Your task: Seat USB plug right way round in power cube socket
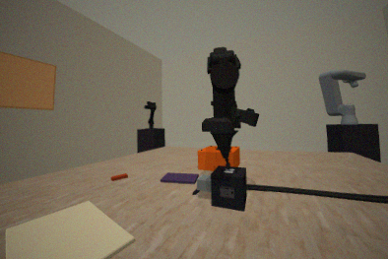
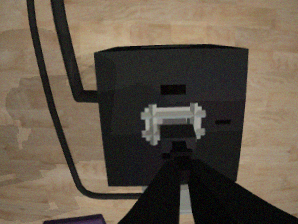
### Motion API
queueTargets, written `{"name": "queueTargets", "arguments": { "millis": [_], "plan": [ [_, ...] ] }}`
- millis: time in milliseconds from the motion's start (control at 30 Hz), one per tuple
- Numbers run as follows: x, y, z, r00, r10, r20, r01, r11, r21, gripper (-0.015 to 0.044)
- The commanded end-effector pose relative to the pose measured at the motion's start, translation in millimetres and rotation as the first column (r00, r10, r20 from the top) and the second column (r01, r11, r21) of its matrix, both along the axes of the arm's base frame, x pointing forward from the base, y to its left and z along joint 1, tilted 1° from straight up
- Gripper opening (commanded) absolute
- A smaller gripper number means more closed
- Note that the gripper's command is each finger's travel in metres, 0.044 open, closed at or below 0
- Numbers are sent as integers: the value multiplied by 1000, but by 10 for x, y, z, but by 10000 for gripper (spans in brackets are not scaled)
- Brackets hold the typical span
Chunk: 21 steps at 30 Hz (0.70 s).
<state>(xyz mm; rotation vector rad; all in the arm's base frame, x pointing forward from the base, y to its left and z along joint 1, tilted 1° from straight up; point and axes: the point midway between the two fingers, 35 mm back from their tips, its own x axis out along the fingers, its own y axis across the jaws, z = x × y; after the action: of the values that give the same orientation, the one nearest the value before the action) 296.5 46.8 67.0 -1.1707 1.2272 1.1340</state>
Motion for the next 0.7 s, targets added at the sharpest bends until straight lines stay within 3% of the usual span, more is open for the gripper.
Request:
{"name": "queueTargets", "arguments": {
  "millis": [0, 667],
  "plan": [
    [-5, -1, 21, 1000, 0, -2, 0, 1000, 0, 0],
    [-7, -1, 155, 1000, 0, -2, 0, 1000, 0, 0]
  ]
}}
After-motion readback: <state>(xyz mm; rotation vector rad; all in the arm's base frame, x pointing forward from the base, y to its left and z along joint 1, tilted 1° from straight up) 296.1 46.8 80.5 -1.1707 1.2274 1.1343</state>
